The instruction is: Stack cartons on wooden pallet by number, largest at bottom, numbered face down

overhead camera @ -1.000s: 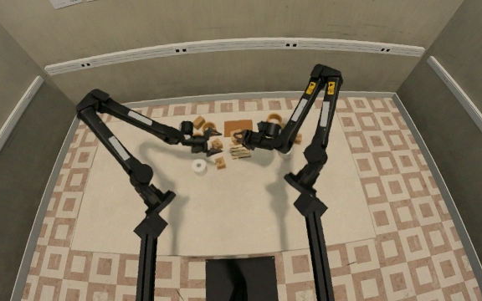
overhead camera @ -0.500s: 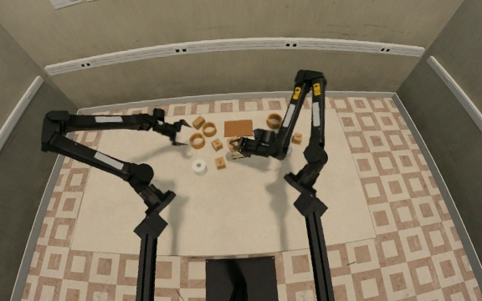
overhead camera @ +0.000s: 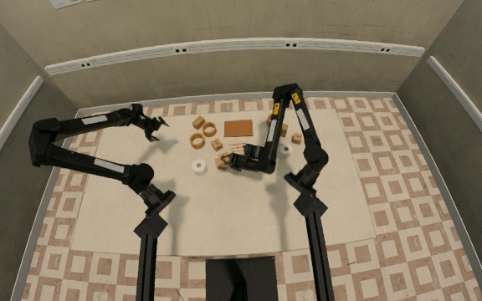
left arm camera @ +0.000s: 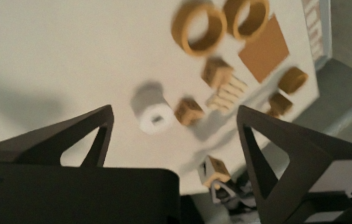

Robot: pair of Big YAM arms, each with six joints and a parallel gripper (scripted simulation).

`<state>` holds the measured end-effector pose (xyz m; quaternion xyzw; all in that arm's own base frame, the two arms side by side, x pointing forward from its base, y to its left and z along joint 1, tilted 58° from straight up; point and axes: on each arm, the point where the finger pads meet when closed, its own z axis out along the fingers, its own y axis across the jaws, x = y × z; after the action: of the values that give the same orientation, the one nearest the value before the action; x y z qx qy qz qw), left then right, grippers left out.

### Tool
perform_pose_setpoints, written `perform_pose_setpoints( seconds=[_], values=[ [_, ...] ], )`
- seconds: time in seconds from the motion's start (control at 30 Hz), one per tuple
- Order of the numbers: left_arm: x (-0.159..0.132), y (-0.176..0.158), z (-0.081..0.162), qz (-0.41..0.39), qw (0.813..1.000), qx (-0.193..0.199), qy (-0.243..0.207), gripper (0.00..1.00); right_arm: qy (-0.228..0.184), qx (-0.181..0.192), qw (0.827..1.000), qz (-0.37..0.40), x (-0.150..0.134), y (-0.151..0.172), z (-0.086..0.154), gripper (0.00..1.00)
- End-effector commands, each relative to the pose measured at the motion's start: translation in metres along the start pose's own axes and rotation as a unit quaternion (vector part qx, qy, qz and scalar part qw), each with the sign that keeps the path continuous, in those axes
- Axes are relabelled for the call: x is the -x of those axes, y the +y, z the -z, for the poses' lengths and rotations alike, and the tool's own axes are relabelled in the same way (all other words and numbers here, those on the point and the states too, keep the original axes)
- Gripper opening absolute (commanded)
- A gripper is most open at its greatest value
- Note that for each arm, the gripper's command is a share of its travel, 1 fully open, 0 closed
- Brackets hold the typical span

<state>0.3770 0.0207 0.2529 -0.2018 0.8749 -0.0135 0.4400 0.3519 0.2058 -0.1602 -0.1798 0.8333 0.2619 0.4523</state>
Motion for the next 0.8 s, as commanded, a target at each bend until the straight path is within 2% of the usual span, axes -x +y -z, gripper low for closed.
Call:
perform_pose_setpoints(
  seconds=[0.0, 0.1, 0.17, 0.23, 0.33, 0.43, 0.6, 0.67, 0.73, 0.77],
  values=[
    [0.055, 0.012, 0.025, -0.109, 0.992, -0.004, -0.065, 1.00, 0.000, -0.005, 1.000, 0.009, -0.016, -0.017, -0.010, 0.50],
    [0.084, 0.030, 0.039, -0.154, 0.982, 0.016, -0.106, 1.00, 0.005, -0.005, 1.000, 0.009, -0.033, -0.027, -0.021, 0.50],
    [0.084, 0.030, 0.039, -0.154, 0.982, 0.016, -0.106, 1.00, 0.005, -0.005, 1.000, 0.009, -0.033, -0.027, -0.021, 0.50],
    [0.100, 0.041, 0.041, -0.189, 0.974, 0.029, -0.122, 1.00, 0.007, -0.005, 1.000, 0.009, -0.043, -0.034, -0.028, 0.50],
    [0.138, 0.064, 0.059, -0.241, 0.953, 0.053, -0.174, 1.00, 0.009, -0.005, 1.000, 0.008, -0.066, -0.048, -0.042, 0.50],
    [0.165, 0.082, 0.065, -0.274, 0.937, 0.068, -0.204, 1.00, 0.009, -0.004, 1.000, 0.007, -0.082, -0.057, -0.052, 0.50],
    [0.212, 0.110, 0.087, -0.336, 0.899, 0.092, -0.264, 1.00, 0.006, -0.004, 1.000, 0.006, -0.106, -0.072, -0.067, 0.50],
    [0.229, 0.119, 0.094, -0.354, 0.885, 0.098, -0.285, 1.00, 0.005, -0.002, 1.000, 0.014, -0.112, -0.076, -0.071, 0.50],
    [0.229, 0.119, 0.094, -0.354, 0.885, 0.098, -0.285, 1.00, 0.005, -0.002, 1.000, 0.014, -0.112, -0.076, -0.071, 0.50],
    [0.236, 0.123, 0.097, -0.362, 0.879, 0.100, -0.295, 1.00, -0.002, 0.000, 1.000, 0.018, -0.106, -0.077, -0.074, 0.50]
  ],
)
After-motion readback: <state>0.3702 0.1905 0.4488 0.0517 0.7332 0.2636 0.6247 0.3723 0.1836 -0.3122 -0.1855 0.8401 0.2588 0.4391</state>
